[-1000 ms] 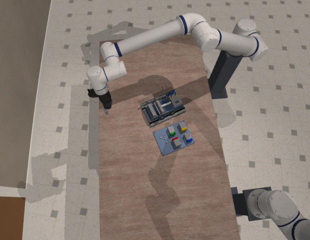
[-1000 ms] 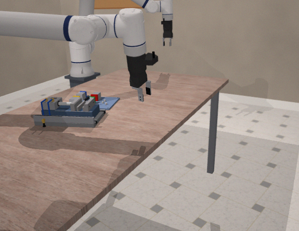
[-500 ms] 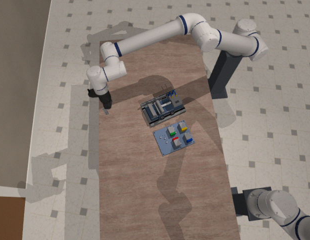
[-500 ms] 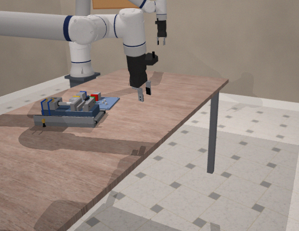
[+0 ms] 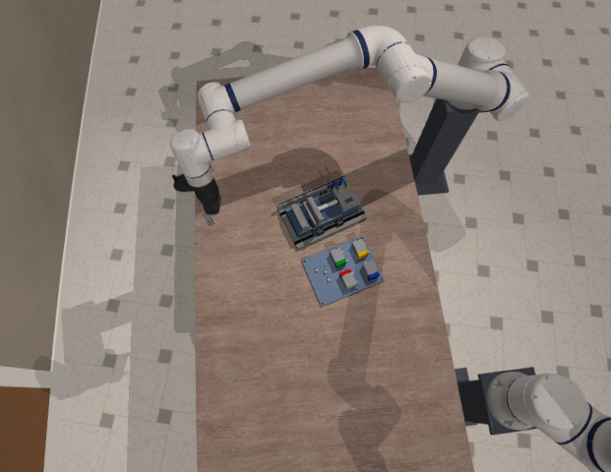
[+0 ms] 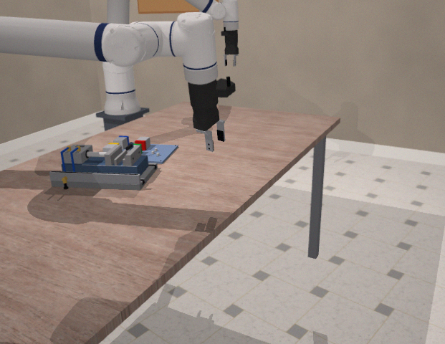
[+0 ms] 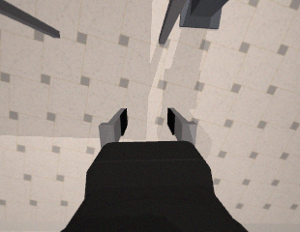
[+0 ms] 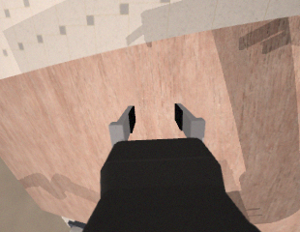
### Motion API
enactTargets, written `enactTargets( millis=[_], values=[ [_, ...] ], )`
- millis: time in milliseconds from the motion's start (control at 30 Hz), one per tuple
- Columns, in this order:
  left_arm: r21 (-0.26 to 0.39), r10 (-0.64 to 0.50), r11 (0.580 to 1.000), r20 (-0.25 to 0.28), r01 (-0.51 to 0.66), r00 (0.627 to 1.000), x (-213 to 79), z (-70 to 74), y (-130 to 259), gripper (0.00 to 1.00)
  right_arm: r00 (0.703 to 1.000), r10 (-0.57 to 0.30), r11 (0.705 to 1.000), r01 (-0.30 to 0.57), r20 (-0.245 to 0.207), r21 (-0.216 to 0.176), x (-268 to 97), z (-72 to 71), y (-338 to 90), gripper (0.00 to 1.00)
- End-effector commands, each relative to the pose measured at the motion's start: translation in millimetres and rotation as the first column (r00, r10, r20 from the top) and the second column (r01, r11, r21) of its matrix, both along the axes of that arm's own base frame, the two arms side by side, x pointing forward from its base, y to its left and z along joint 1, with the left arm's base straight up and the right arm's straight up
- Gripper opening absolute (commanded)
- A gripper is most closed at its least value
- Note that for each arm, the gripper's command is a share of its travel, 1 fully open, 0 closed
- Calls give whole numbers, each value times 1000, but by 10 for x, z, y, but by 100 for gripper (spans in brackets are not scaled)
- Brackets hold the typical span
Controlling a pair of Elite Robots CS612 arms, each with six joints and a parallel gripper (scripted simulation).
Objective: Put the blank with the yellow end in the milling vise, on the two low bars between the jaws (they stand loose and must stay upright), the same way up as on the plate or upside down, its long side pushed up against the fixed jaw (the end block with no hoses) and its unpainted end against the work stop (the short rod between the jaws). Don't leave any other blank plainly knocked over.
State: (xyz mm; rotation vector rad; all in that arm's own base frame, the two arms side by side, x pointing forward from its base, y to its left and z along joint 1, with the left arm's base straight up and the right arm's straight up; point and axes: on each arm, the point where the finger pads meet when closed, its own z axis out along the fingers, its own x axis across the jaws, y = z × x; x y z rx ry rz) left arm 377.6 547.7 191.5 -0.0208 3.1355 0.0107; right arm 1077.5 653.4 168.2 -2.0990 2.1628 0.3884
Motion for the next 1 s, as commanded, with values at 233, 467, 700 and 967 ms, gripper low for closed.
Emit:
enactTargets(
  millis=[233, 467, 700, 967],
  values=[
    [0, -11, 1000, -1, 11, 1000, -667, -19, 273, 100, 1000, 0, 1000, 0, 2, 1, 4, 21, 2, 100],
    [-1, -15, 1000, -1, 15, 1000, -949, -30, 359, 100, 1000, 0, 1000, 0, 2, 1, 4, 21, 2, 100],
    [-1, -21, 1000, -2, 21, 1000, -1324, -46, 454, 100, 1000, 0, 1000, 0, 2, 1, 4, 21, 2, 100],
    [-2, -25, 1000, -3, 25, 1000, -1625, -59, 513, 100, 1000, 0, 1000, 0, 2, 1, 4, 21, 2, 100]
  ],
)
